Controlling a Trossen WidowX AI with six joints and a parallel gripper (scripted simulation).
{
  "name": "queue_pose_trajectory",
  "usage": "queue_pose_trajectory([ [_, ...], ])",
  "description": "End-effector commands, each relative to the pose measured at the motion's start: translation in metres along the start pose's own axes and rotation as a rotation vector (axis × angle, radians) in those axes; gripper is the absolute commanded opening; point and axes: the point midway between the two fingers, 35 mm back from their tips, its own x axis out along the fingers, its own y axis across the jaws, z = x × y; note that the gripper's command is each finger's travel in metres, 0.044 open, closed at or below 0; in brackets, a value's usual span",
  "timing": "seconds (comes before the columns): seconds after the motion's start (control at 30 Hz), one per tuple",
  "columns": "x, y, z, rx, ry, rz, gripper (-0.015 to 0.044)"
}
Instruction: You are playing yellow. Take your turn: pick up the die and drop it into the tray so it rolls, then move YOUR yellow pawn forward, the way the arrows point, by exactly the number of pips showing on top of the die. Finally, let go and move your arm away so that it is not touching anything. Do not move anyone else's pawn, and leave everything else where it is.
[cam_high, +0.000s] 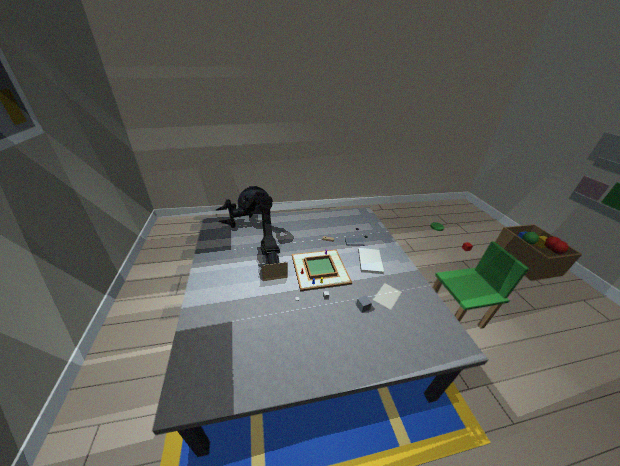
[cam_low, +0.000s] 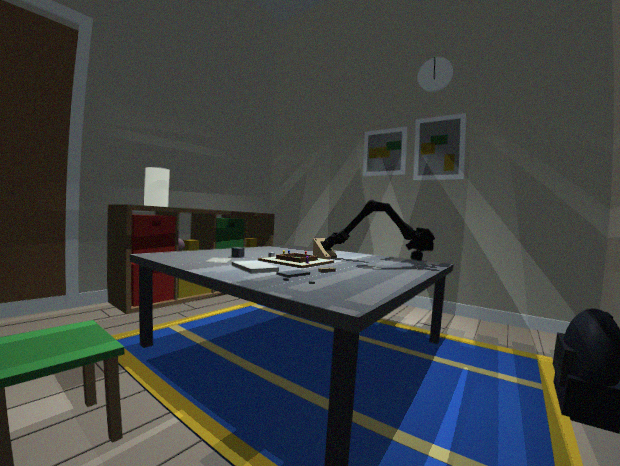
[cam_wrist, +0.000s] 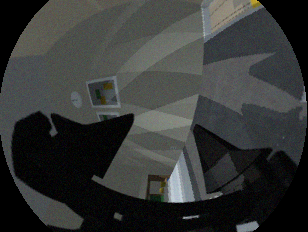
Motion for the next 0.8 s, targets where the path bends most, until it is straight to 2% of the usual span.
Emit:
queue_pose_trajectory([
  [0.0, 0.000, 0.000, 0.000, -0.003, -0.001, 0.000, 0.0374],
  [0.13, -0.001, 0.007, 0.005, -0.066, -0.019, -0.011, 0.0275],
  [0.2, -0.005, 0.008, 0.010, -0.111, -0.039, -0.031, 0.0275],
  [0.3, -0.022, -0.019, 0.021, -0.098, -0.079, -0.104, 0.0275],
  [0.47, -0.055, -0.020, 0.044, -0.210, -0.172, -0.175, 0.0275],
  [0.77, -0.142, -0.032, 0.079, -0.300, -0.370, -0.390, 0.0275],
])
